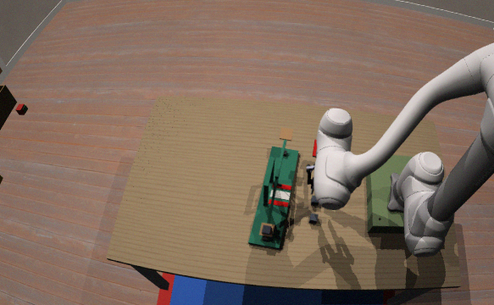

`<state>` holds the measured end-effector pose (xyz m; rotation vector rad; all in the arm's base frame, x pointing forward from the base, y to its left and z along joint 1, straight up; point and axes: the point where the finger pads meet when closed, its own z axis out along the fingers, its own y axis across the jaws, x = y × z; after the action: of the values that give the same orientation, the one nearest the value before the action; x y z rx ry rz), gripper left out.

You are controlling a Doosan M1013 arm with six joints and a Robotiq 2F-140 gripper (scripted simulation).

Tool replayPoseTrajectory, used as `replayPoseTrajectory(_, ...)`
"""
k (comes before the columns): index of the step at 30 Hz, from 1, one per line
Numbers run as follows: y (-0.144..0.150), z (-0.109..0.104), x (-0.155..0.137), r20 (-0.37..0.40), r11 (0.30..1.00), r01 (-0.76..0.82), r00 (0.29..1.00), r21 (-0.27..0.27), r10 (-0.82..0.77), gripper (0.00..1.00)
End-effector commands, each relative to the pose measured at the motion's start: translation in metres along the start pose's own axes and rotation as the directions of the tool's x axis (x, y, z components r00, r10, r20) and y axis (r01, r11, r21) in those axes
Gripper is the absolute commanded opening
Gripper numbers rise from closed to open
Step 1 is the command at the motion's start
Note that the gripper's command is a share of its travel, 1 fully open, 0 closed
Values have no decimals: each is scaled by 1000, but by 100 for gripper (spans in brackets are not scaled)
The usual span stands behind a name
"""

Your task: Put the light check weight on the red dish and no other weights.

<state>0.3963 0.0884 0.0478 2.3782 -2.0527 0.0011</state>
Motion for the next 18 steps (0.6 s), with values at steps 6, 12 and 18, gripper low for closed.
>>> replayPoseTrajectory(6, 0, 6, 0, 3, 1000, 1, 1000, 4, -1, 35)
replayPoseTrajectory(12, -1, 13, 0, 3, 1000, 1, 1000, 4, -1, 35)
replayPoseTrajectory(18, -1, 19, 0, 3, 1000, 1, 1000, 4, -1, 35)
